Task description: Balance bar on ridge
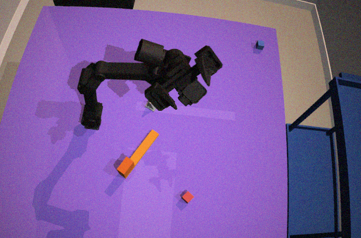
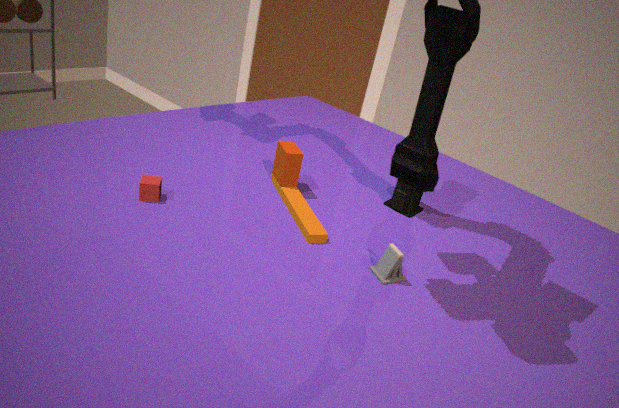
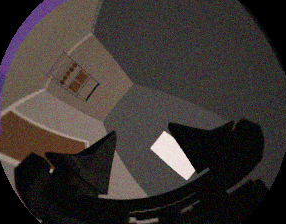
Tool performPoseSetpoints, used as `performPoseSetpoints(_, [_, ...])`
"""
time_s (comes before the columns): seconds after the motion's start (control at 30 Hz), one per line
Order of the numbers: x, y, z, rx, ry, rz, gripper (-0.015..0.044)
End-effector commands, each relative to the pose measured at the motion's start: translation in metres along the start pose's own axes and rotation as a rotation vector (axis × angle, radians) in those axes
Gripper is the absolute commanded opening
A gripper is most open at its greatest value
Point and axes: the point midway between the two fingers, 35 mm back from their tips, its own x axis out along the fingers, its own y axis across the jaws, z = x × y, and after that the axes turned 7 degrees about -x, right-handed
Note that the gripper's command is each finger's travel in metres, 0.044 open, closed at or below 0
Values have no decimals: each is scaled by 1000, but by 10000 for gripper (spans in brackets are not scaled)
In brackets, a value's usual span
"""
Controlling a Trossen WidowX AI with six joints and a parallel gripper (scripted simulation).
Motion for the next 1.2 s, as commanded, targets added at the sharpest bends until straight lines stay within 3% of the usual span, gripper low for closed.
performPoseSetpoints(0.0, [0, 0, 0, -8, -1, -2, 374])
performPoseSetpoints(0.1, [2, -3, 5, -119, -8, -24, 315])
performPoseSetpoints(1.17, [7, -18, 102, -1585, -25, -439, 315])
